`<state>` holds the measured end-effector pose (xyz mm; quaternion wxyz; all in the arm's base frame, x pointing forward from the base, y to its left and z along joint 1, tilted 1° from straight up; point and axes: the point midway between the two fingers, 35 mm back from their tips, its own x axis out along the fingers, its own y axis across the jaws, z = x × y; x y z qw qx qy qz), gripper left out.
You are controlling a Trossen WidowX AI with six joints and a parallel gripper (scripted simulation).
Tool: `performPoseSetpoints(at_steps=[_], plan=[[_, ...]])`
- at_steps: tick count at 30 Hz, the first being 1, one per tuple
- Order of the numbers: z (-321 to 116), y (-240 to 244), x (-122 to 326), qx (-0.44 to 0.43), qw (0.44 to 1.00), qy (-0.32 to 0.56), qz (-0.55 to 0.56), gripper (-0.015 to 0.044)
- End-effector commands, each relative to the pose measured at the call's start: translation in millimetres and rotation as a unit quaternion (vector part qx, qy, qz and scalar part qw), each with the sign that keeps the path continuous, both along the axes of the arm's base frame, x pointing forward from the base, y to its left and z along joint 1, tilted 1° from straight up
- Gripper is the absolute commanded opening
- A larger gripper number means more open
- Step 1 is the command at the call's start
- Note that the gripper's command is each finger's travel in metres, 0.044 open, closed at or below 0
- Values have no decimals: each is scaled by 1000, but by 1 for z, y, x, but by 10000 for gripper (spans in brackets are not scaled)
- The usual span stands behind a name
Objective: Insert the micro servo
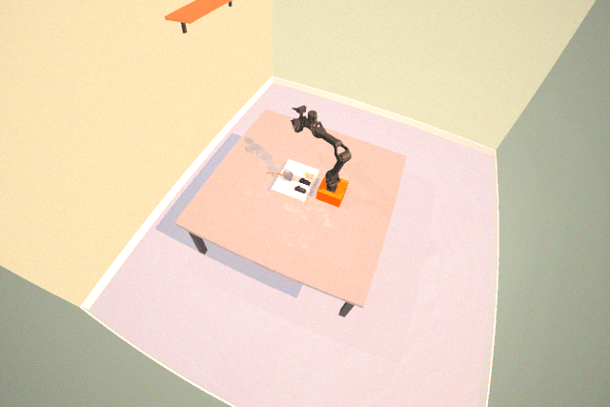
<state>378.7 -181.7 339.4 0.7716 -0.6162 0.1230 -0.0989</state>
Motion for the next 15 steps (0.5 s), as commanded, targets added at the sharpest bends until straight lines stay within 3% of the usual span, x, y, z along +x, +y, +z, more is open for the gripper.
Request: performPoseSetpoints(at_steps=[1, 15], plan=[[-23, 10, 13, 70, 997, 29, 6, 440], [-94, 56, 36, 279, 951, 136, -1, 440]])
